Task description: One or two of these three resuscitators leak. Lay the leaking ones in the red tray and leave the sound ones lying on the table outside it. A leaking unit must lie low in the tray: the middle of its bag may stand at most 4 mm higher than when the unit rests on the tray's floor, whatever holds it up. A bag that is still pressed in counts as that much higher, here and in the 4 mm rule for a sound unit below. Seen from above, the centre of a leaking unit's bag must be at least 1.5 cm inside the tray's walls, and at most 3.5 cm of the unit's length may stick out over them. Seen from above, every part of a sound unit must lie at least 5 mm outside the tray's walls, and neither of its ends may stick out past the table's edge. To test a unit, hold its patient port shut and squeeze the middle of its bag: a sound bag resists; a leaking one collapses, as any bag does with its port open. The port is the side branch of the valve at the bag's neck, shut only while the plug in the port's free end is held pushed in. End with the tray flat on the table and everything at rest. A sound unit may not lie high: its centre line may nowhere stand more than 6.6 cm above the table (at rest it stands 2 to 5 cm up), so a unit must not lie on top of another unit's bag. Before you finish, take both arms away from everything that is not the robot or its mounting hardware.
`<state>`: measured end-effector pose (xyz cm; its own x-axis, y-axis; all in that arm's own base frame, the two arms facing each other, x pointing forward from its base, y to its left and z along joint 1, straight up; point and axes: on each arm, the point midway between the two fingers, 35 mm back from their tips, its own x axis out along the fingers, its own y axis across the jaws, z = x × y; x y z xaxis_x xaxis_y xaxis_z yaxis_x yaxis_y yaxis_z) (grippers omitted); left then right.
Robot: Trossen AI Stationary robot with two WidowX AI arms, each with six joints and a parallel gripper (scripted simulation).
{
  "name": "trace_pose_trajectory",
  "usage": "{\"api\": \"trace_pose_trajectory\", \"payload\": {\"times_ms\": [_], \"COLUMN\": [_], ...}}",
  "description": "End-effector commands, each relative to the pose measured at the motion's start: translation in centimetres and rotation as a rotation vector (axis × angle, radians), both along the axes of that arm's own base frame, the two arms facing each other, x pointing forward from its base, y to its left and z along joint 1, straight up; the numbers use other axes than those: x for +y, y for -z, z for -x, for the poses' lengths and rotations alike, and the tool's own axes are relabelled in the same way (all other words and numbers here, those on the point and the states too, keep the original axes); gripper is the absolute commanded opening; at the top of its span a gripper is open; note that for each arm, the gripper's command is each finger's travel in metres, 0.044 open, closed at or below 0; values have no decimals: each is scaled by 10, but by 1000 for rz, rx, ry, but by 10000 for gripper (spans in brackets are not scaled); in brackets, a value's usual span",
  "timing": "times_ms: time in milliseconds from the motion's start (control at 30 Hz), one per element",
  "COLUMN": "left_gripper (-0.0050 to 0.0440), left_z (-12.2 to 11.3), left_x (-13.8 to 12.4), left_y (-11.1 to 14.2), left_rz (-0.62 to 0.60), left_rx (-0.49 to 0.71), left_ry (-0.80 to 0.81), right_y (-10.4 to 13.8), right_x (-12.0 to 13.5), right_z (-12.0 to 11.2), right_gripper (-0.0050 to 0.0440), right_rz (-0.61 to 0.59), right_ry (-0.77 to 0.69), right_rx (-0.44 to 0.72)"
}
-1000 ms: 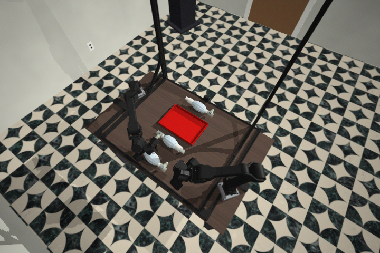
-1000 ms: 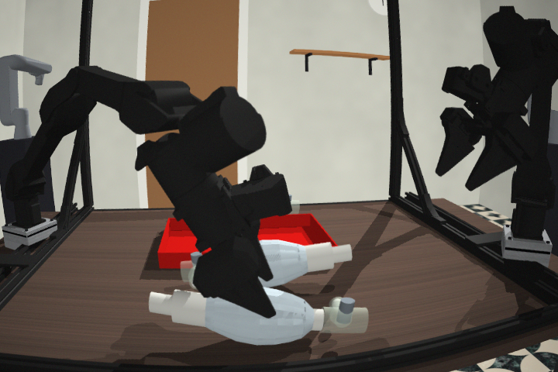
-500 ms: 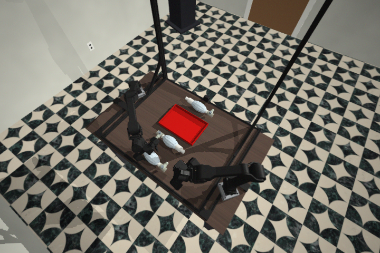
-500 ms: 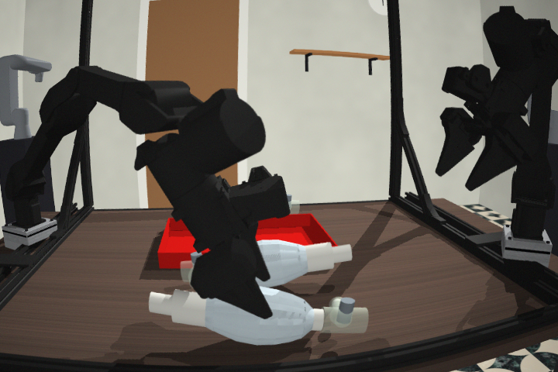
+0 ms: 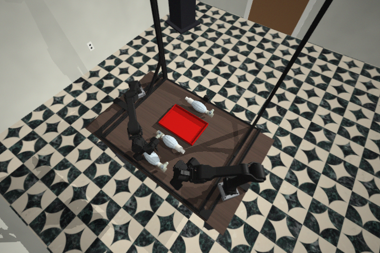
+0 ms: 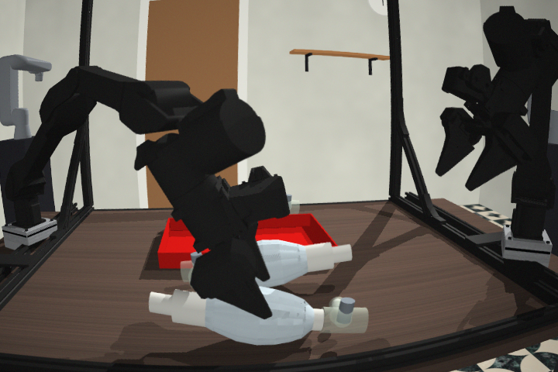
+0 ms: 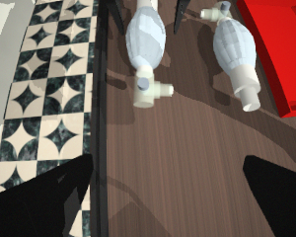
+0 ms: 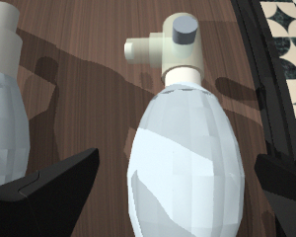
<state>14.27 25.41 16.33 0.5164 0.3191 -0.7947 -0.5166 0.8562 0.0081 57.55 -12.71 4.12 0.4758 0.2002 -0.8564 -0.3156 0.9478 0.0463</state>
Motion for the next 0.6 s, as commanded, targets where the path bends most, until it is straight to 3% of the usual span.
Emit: {"api": "trace_pose_trajectory", "payload": {"times_ms": [0,333,533,567], "left_gripper": [440,440,440,440], "left_z": [0,0,0,0], "left_x": [0,0,0,0], "left_y": [0,0,0,0], "left_rz": [0,0,0,0], "left_rx": [0,0,0,0], "left_ry": [0,0,0,0], "right_y": [-11,-135,-135,-151], "right_x": [-2,-18,-18,-19], "right_z": [-5,-35,-35,-36], "right_gripper": [440,440,440,440], "right_rz": [12,113,113,119], "right_ry": [8,90,90,90], "right_rx": [-34,-378,-378,-415]}}
